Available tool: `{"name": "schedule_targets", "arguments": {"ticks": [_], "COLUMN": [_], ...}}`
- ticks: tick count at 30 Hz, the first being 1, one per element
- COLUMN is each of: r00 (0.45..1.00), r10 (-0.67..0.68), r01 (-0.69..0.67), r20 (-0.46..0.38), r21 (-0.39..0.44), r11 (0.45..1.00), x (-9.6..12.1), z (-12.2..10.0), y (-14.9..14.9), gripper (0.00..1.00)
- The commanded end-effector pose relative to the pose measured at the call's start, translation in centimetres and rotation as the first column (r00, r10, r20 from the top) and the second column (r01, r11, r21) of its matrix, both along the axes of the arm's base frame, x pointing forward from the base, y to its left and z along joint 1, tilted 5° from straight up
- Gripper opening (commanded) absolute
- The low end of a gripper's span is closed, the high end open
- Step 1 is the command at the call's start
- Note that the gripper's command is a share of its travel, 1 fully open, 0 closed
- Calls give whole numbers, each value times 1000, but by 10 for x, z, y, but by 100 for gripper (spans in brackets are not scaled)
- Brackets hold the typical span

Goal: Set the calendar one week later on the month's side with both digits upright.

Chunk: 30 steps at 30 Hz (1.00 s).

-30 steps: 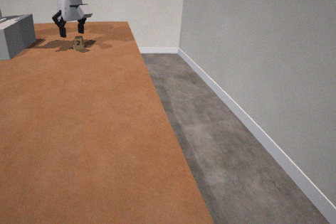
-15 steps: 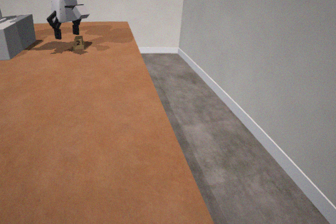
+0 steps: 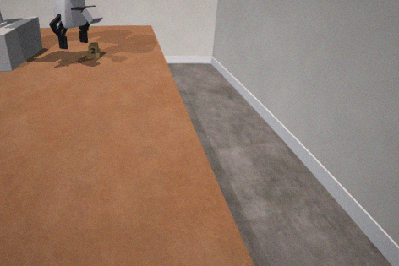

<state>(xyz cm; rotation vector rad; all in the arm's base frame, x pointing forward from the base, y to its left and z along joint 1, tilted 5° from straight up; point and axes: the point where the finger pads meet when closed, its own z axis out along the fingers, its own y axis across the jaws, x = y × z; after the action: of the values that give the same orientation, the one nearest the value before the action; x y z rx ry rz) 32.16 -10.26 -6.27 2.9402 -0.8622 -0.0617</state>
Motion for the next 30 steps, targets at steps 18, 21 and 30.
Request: {"name": "schedule_targets", "arguments": {"ticks": [18,21,30], "r00": [999,999,999], "r10": [34,34,34], "r01": [-34,-34,-34], "r20": [1,1,1], "r21": [4,4,4], "r11": [999,999,999], "x": [-13,-13,-13], "z": [-17,-24,-26], "y": [-25,-26,-26], "gripper": [100,100,100]}}
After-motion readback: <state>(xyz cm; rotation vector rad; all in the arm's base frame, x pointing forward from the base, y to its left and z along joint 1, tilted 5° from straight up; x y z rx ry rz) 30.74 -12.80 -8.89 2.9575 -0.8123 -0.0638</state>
